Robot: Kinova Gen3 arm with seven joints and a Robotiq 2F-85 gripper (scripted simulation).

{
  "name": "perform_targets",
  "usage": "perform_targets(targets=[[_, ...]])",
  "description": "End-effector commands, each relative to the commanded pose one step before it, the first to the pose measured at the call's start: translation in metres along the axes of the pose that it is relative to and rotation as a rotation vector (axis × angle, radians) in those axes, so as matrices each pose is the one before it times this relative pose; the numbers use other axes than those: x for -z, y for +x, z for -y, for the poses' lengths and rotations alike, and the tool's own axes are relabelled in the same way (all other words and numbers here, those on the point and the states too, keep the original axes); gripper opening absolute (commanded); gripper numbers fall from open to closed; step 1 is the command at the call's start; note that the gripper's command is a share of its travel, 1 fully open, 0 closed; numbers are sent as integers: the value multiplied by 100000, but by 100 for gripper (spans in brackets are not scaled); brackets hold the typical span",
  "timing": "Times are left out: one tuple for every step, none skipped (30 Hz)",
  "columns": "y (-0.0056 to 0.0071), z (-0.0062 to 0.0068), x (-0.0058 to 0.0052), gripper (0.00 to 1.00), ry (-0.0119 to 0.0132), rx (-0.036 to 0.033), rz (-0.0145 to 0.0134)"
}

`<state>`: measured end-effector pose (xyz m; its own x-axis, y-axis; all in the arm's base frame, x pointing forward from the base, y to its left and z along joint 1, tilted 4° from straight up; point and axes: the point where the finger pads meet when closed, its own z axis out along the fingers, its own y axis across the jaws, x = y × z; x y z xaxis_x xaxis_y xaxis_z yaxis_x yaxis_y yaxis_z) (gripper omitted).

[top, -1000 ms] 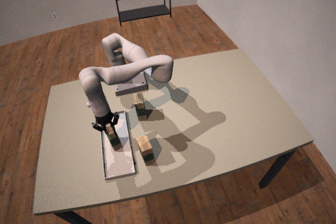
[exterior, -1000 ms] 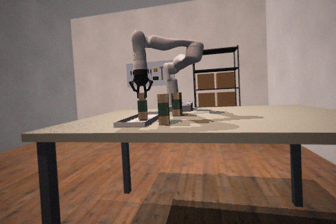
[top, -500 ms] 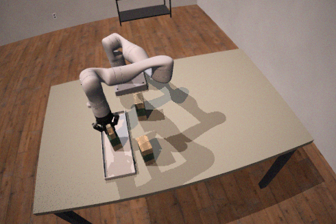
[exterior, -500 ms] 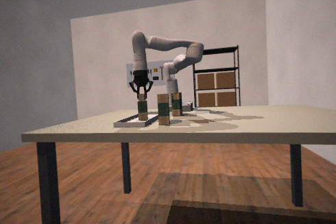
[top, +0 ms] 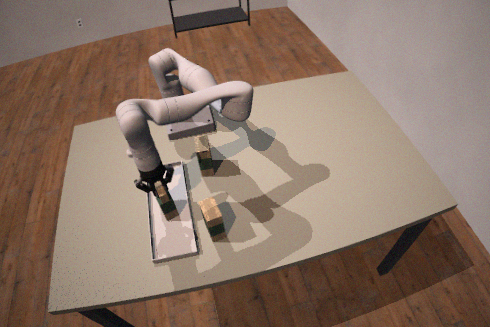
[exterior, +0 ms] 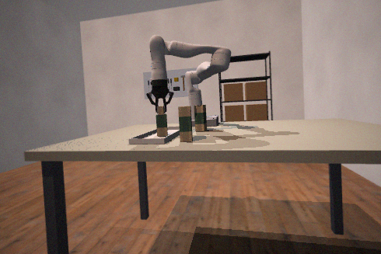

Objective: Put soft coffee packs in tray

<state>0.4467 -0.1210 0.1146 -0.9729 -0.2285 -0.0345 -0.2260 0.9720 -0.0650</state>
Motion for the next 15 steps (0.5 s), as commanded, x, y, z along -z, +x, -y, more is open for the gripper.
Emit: perform_targets(targets=[[-31, 13, 79, 24, 55, 2, 164], [0, 0, 0, 24, 0, 0, 0], [0, 0, 0, 24, 0, 0, 0], [0, 0, 0, 24, 0, 0, 0], [0, 0, 0, 24, 0, 0, 0], [0, 0, 0, 24, 0, 0, 0], [0, 0, 0, 24, 0, 0, 0], [0, 0, 0, 24, 0, 0, 0], [0, 0, 0, 24, 0, 0, 0], [0, 0, 0, 24, 0, 0, 0], [0, 0, 0, 24, 0, 0, 0], [0, 0, 0, 24, 0, 0, 0], [0, 0, 0, 82, 0, 0, 0], [0, 0, 0, 82, 0, 0, 0], [0, 0, 0, 82, 0, 0, 0]])
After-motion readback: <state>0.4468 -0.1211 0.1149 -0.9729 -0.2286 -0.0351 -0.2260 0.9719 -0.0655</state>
